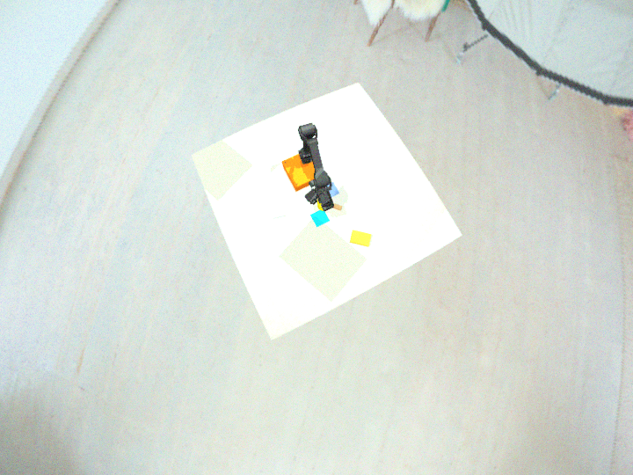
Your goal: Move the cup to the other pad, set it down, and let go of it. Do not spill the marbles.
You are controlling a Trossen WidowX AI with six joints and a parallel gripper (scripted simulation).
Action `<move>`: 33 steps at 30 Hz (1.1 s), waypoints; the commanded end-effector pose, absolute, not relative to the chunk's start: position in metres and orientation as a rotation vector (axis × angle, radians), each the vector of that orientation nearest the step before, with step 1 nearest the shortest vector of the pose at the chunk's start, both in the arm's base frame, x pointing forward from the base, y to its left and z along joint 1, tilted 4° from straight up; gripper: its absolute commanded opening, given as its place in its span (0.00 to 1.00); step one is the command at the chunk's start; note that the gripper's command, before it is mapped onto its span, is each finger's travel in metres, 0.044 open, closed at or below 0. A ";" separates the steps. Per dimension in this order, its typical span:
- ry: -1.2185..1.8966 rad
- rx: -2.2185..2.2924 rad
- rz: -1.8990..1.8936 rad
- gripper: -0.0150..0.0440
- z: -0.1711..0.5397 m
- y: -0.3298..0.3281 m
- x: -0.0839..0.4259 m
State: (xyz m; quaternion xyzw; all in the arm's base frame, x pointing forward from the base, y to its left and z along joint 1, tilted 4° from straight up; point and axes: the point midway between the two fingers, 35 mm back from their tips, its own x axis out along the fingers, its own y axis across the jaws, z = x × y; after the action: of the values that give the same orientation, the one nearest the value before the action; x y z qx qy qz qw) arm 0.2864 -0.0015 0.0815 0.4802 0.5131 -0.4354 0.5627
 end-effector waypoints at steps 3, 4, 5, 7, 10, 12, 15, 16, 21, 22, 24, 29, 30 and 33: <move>1.211 1.130 -1.020 0.25 0.083 -0.008 0.296; 1.211 1.130 -1.020 0.25 0.084 -0.010 0.298; 1.211 1.130 -1.020 0.25 0.084 -0.011 0.299; 1.210 1.130 -1.019 0.25 0.084 -0.014 0.303; 1.210 1.130 -1.019 0.25 0.085 -0.017 0.307; 1.210 1.130 -1.019 0.25 0.086 -0.020 0.310; 1.209 1.130 -1.019 0.25 0.086 -0.023 0.315; 1.209 1.130 -1.019 0.25 0.086 -0.025 0.316; 1.208 1.130 -1.019 0.25 0.087 -0.031 0.323; 1.208 1.129 -1.019 0.25 0.087 -0.032 0.325; 1.208 1.129 -1.019 0.25 0.087 -0.032 0.325; 1.208 1.129 -1.019 0.25 0.080 -0.033 0.326; 1.208 1.129 -1.019 0.25 0.078 -0.033 0.326; 1.208 1.129 -1.019 0.25 0.072 -0.033 0.328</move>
State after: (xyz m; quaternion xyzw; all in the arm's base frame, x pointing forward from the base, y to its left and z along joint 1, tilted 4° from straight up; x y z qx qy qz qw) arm 0.3289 -0.0336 0.0800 0.4825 0.5079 -0.4332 0.5671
